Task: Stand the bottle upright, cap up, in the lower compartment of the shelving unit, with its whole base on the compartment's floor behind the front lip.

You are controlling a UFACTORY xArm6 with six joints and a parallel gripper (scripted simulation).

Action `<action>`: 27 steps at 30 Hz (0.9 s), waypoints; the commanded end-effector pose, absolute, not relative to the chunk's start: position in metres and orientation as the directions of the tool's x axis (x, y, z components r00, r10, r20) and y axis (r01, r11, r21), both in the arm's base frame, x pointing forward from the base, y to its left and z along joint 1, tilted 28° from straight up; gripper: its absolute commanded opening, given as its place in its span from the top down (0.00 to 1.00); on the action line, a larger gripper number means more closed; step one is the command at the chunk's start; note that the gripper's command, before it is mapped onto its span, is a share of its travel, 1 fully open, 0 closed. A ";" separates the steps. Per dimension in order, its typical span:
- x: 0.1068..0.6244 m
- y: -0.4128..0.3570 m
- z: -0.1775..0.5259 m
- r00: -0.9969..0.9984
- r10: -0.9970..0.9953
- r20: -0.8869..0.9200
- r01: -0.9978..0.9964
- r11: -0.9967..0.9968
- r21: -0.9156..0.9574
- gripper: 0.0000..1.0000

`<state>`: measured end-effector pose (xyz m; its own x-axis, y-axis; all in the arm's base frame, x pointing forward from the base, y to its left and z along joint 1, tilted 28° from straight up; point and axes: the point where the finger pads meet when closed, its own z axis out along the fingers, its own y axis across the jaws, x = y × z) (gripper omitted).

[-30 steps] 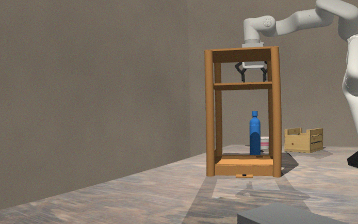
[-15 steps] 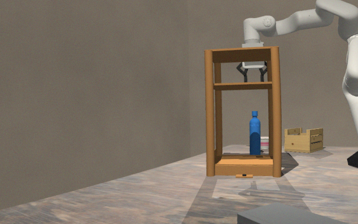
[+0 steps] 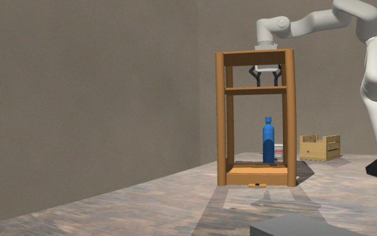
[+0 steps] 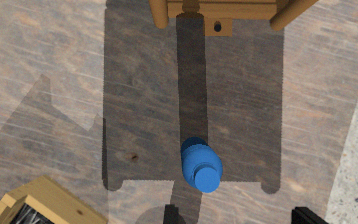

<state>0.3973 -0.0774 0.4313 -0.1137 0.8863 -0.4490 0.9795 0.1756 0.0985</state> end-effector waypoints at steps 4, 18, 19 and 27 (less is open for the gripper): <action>0.398 -0.074 0.433 -0.116 0.887 -0.447 0.978 0.181 0.105 0.29; 0.400 -0.062 0.432 -0.129 0.890 -0.438 0.974 0.197 0.114 0.29; 0.400 -0.061 0.432 -0.130 0.890 -0.437 0.973 0.199 0.115 0.29; 0.401 -0.052 0.431 -0.140 0.892 -0.430 0.970 0.211 0.121 0.29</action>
<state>0.4004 -0.0567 0.4301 -0.1364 0.8910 -0.4330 0.9722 0.2045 0.1144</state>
